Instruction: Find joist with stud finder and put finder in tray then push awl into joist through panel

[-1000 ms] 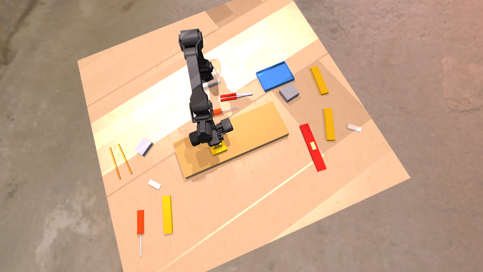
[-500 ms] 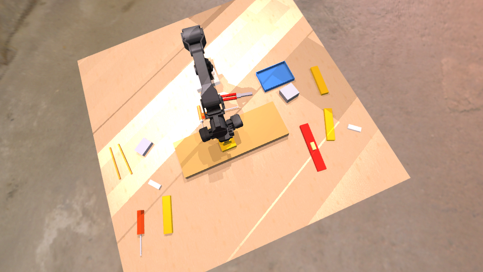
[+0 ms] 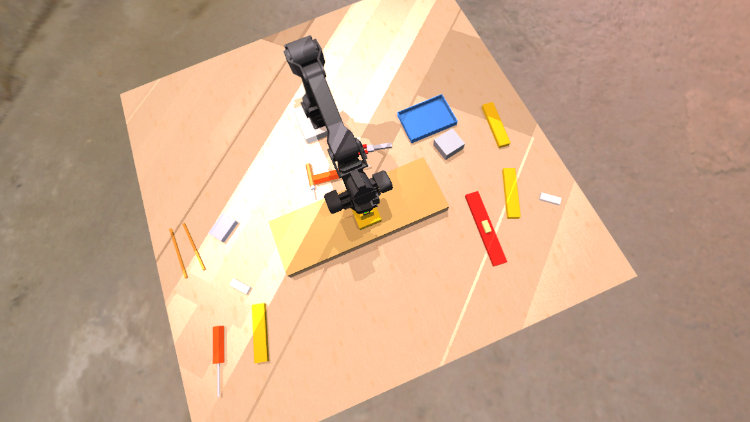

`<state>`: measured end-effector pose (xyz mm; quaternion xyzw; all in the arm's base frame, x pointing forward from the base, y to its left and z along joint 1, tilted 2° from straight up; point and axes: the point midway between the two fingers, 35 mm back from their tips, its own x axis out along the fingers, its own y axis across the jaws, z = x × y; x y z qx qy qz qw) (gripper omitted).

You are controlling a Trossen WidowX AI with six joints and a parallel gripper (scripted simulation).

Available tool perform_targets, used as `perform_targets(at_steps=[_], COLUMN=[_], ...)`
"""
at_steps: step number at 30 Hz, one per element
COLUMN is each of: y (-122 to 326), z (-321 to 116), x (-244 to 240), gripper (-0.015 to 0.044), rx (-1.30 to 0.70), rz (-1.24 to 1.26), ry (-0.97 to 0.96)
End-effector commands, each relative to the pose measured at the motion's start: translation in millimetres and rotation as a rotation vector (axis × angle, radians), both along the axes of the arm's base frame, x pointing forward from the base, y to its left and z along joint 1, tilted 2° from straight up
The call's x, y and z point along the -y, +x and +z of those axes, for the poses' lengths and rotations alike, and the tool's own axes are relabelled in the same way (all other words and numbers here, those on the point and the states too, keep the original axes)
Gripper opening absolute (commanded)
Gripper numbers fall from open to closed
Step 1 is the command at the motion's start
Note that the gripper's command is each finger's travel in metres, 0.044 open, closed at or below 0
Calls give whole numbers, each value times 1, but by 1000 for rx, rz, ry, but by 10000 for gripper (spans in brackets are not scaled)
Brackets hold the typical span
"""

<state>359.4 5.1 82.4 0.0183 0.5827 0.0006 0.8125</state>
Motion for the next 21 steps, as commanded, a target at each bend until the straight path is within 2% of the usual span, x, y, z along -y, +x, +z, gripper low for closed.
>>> perform_targets(at_steps=[1,21], y=[0,1], z=[1,4], x=[-17,-79], gripper=[0,0], rx=[1,1], rz=[8,8], ry=[12,18])
